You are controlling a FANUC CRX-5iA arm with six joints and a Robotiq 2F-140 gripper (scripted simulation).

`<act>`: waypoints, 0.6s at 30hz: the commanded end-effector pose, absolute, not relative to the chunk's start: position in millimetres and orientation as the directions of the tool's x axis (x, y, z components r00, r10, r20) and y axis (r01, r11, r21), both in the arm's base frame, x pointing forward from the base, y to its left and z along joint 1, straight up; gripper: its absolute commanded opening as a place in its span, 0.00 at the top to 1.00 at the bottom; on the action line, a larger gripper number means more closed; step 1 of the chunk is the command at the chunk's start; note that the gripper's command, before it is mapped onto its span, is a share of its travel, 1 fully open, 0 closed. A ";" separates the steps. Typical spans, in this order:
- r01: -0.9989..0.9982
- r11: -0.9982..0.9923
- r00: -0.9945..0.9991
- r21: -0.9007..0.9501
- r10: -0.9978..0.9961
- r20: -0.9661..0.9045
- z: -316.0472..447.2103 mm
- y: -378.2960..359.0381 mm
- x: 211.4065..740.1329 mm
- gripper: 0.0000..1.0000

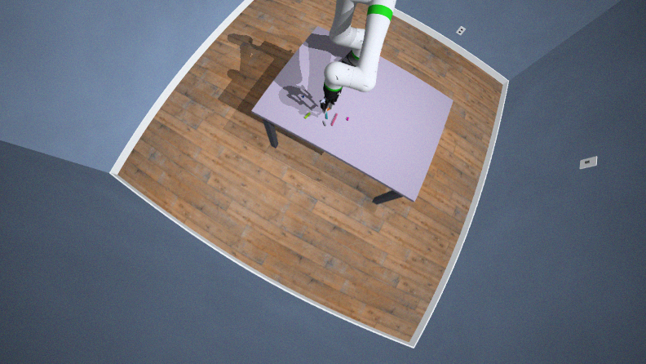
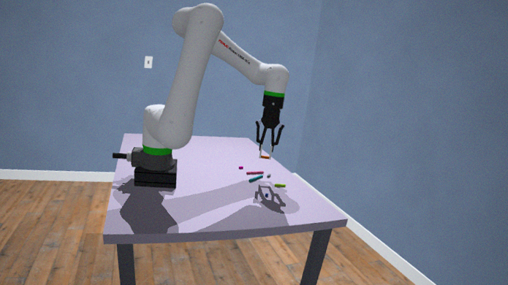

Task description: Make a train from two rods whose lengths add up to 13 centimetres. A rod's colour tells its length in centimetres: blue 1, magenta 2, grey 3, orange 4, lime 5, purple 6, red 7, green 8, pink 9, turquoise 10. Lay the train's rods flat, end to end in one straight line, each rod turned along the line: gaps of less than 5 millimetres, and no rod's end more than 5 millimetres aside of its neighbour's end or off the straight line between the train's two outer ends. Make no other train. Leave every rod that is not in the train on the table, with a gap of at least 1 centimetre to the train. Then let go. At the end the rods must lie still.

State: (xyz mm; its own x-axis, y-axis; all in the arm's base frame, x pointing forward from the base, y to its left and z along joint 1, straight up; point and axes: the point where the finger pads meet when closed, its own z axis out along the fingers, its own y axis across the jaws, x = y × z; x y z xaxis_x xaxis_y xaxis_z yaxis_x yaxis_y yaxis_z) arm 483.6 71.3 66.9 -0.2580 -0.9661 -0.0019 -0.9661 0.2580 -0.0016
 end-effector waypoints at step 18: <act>-0.996 -0.090 0.090 -0.003 -0.996 0.000 67.0 232.1 424.8 0.77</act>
